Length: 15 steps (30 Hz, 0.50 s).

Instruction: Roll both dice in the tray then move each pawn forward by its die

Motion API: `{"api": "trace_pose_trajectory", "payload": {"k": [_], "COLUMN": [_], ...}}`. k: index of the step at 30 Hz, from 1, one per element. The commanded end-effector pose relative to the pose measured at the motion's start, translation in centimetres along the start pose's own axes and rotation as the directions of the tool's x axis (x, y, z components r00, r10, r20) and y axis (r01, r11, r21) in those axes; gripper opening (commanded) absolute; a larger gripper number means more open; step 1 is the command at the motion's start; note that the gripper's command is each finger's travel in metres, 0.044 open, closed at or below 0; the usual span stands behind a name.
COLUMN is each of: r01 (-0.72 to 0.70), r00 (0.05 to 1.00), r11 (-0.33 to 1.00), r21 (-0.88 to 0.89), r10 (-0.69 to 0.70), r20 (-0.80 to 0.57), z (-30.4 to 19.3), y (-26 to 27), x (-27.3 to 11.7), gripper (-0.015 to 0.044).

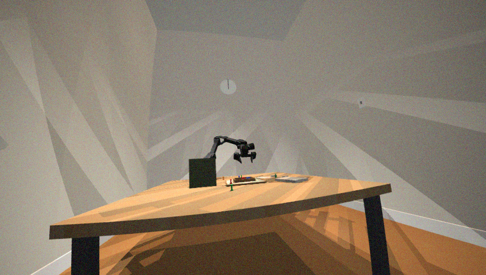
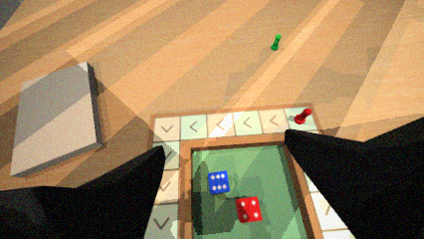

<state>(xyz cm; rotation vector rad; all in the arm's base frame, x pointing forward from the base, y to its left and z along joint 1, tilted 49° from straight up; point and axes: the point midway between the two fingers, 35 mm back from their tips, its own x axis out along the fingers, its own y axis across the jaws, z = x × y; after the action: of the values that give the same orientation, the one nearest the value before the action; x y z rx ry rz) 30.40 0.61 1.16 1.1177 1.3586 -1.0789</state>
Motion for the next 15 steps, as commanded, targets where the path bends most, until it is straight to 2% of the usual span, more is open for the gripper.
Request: {"api": "trace_pose_trajectory", "payload": {"k": [1, 5, 7, 10, 11, 12, 15], "r01": [0.061, 0.022, -0.011, -0.016, 0.023, 0.023, -0.050], "r00": [0.967, 0.803, 0.727, 0.717, 0.777, 0.777, 0.775], "r11": [0.998, 1.000, 1.000, 1.000, 1.000, 1.000, 0.995], "r21": [-0.031, -0.018, 0.012, 0.017, 0.001, 0.001, -0.086], "r10": [-0.067, -0.028, 0.017, 0.023, -0.017, -0.017, -0.015], "r20": [-0.247, -0.595, -0.686, -0.697, -0.630, -0.630, -0.632], "z": [-0.4, -0.8, -0.7, -0.7, -0.5, -0.5, 0.1], "y": [-0.4, 0.1, 0.5, 0.6, 0.0, 0.0, -0.9], "x": [2.2, 3.8, 4.1, 4.1, 4.3, 4.3, 5.0], "gripper": [0.0440, 0.0440, 0.0440, 0.0440, 0.0440, 0.0440, 0.0361]}}
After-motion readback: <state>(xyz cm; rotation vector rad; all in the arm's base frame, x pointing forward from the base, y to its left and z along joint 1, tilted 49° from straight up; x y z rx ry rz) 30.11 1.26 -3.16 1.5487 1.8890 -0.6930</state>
